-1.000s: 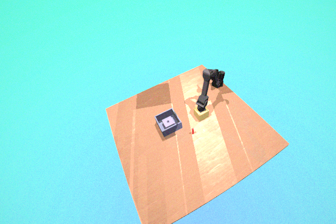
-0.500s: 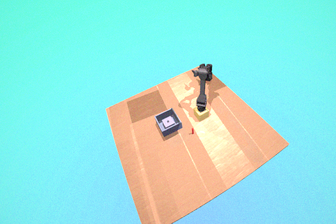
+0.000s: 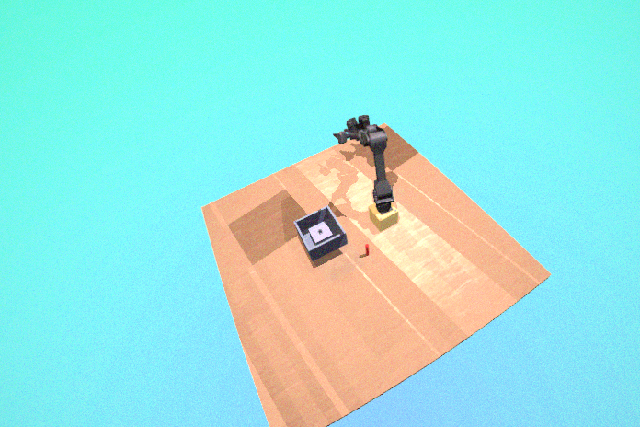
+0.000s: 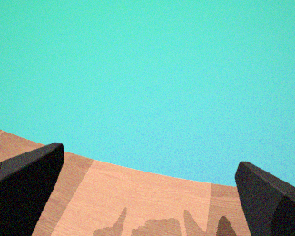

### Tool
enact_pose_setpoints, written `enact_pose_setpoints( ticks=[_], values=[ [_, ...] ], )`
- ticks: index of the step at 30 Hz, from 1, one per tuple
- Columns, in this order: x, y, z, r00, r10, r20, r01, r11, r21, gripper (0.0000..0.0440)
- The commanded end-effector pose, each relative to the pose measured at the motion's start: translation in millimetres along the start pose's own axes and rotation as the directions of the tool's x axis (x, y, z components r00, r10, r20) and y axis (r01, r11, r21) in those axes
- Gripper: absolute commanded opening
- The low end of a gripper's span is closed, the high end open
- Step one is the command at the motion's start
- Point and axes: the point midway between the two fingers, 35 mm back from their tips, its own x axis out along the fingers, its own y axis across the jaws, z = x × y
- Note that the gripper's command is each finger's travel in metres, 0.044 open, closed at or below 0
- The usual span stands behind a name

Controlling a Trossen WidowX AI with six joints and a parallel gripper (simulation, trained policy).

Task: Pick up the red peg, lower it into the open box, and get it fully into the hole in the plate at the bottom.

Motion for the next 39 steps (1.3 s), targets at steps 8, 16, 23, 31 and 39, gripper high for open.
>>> enact_pose_setpoints(
  ticks=[8,16,23,31,39],
  values=[
    [68,107,-4,0.988,0.073,-0.139,-0.067,0.997,0.046,0.0440],
    [90,190,-23,0.957,0.107,-0.269,-0.092,0.994,0.066,0.0440],
    [89,260,-48,0.910,0.119,-0.398,-0.101,0.993,0.067,0.0440],
    [64,335,-81,0.830,0.113,-0.546,-0.107,0.993,0.042,0.0440],
    [17,399,-115,0.732,0.092,-0.675,-0.132,0.991,-0.008,0.0440]
  ],
)
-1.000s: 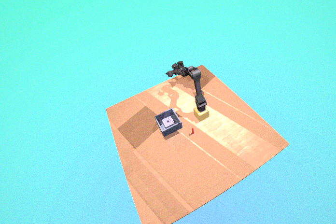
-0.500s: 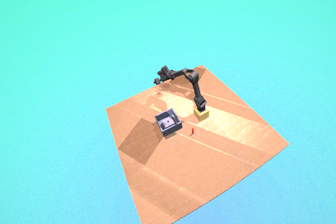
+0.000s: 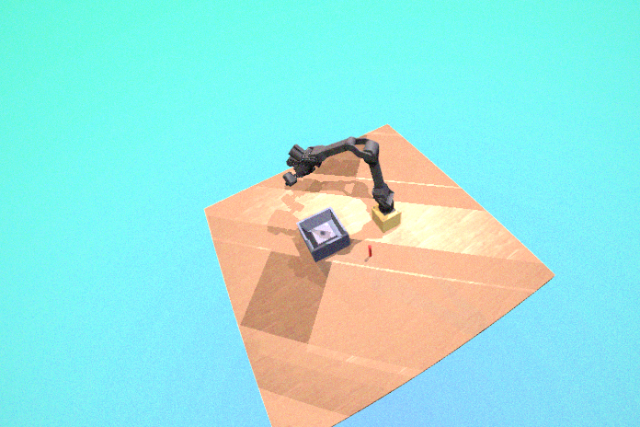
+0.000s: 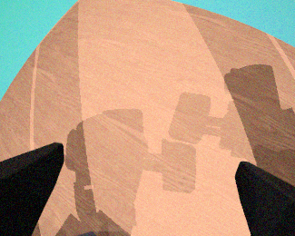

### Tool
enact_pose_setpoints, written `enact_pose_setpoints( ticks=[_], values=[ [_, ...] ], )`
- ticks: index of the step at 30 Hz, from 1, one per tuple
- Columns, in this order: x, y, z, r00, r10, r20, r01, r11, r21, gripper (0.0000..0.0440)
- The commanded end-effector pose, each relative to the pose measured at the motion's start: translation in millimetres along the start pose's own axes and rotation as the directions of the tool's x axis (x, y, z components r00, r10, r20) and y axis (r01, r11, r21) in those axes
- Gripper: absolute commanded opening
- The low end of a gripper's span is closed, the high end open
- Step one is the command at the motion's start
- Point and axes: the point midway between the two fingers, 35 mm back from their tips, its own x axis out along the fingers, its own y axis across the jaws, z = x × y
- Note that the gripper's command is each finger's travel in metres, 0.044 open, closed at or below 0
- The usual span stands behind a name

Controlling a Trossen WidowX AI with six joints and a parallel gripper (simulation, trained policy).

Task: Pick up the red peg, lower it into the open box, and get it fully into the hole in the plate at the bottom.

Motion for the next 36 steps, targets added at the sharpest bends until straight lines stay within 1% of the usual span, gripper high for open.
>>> enact_pose_setpoints(
  ticks=[1,10,18,26,36],
  values=[
    [-10,36,-24,0.998,-0.009,-0.070,0.007,0.999,-0.032,0.0440],
    [-41,96,-96,0.970,-0.040,-0.239,0.011,0.993,-0.122,0.0440],
    [-80,128,-164,0.923,-0.099,-0.371,0.024,0.979,-0.202,0.0440],
    [-123,134,-227,0.860,-0.198,-0.471,0.068,0.958,-0.279,0.0440],
    [-172,117,-290,0.770,-0.357,-0.528,0.172,0.914,-0.366,0.0440]
  ],
)
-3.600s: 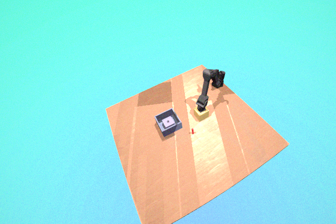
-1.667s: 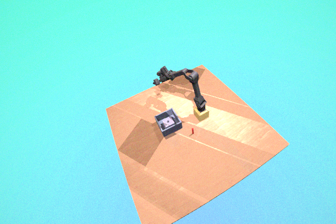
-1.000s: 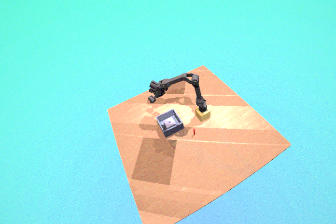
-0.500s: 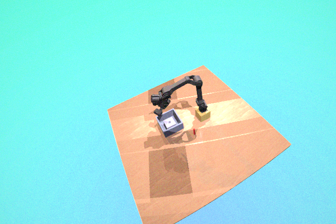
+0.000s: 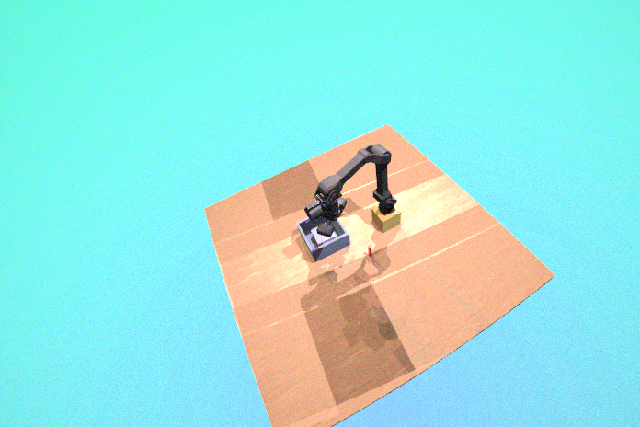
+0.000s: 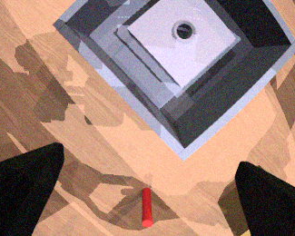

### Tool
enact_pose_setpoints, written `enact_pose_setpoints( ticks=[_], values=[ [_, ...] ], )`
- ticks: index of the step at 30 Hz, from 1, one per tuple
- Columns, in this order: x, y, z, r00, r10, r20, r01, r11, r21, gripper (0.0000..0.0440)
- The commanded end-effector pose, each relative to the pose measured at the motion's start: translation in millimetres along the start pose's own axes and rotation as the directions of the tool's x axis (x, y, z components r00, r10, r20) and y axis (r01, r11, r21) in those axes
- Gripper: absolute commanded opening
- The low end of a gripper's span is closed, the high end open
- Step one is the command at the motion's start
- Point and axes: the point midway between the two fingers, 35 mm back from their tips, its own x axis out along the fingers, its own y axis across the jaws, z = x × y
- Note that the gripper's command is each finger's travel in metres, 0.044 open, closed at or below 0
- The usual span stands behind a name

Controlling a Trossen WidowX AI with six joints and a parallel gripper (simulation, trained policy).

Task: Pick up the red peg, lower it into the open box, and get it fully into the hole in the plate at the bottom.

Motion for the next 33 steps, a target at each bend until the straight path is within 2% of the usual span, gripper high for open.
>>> enact_pose_setpoints(
  ticks=[1,10,18,33],
  values=[
    [0,-5,-32,0.997,-0.069,-0.039,0.069,0.998,-0.002,0.0440],
    [4,-19,-89,0.973,-0.209,-0.096,0.209,0.978,-0.010,0.0440],
    [15,-28,-124,0.946,-0.308,-0.105,0.306,0.951,-0.031,0.0440],
    [61,-28,-153,0.932,-0.353,-0.083,0.346,0.934,-0.090,0.0440]
  ],
)
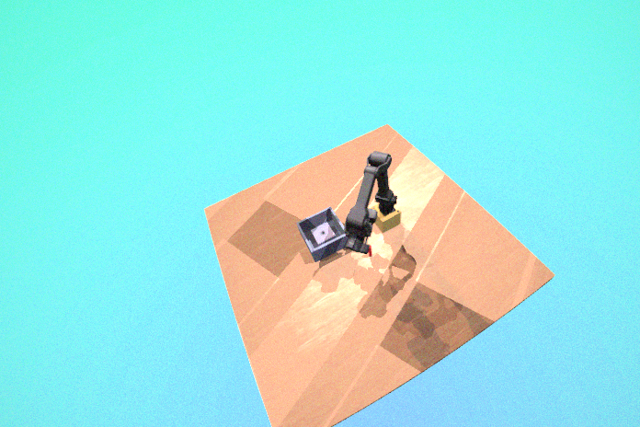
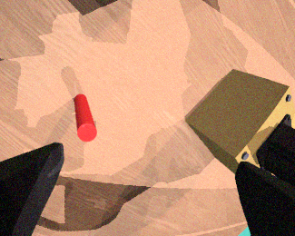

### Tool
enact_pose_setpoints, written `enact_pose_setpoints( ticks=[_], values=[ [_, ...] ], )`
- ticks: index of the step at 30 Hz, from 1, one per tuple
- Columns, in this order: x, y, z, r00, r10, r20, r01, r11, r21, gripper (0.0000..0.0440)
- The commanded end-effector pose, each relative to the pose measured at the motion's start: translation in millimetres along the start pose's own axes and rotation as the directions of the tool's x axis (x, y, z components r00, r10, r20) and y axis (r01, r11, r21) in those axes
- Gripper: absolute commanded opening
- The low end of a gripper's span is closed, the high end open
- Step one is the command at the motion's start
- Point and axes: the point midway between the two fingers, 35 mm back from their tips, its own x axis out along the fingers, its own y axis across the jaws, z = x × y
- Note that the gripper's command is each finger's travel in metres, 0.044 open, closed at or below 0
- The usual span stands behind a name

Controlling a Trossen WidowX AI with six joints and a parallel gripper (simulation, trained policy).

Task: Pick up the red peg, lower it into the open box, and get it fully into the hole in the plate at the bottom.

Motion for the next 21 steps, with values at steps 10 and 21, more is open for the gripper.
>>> enact_pose_setpoints(
  ticks=[10,21],
  values=[
    [51,27,-5,0.999,0.045,0.025,-0.044,0.999,-0.027,0.0440],
    [92,45,-1,0.994,0.098,0.058,-0.096,0.995,-0.034,0.0428]
  ],
)
